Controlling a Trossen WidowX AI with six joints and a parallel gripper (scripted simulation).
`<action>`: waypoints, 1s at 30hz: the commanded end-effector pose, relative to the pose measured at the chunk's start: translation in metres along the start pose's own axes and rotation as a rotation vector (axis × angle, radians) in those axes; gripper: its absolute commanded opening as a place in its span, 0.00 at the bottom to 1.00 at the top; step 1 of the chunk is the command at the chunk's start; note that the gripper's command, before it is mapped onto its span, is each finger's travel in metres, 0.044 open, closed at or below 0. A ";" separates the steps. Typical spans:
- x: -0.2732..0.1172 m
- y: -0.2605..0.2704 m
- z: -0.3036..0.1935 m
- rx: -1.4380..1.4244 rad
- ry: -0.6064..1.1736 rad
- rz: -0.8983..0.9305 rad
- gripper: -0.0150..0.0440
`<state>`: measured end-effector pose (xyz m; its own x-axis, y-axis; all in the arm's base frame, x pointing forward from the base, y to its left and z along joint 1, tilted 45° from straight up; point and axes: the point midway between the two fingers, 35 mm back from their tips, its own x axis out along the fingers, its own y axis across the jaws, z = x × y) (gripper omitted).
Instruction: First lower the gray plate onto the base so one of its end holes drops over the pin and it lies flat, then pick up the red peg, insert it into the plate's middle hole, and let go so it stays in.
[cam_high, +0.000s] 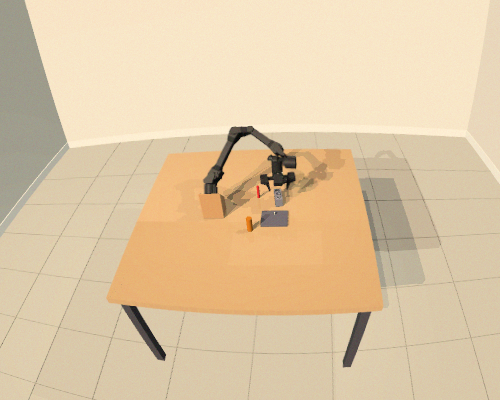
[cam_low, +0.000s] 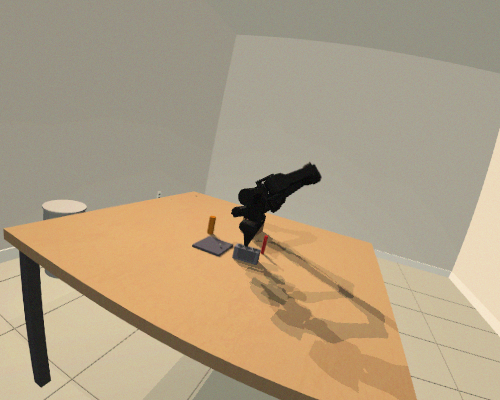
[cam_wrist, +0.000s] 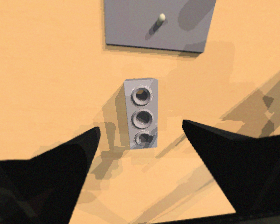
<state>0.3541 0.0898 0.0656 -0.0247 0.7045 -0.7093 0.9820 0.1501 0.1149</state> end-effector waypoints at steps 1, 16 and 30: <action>0.008 -0.002 -0.001 0.007 0.006 -0.002 1.00; 0.030 -0.001 -0.001 0.007 0.006 -0.002 1.00; 0.053 -0.002 -0.002 0.007 0.007 -0.002 1.00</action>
<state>0.3525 0.1235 0.0357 -0.0205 0.7058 -0.7082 0.9812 0.1503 0.1213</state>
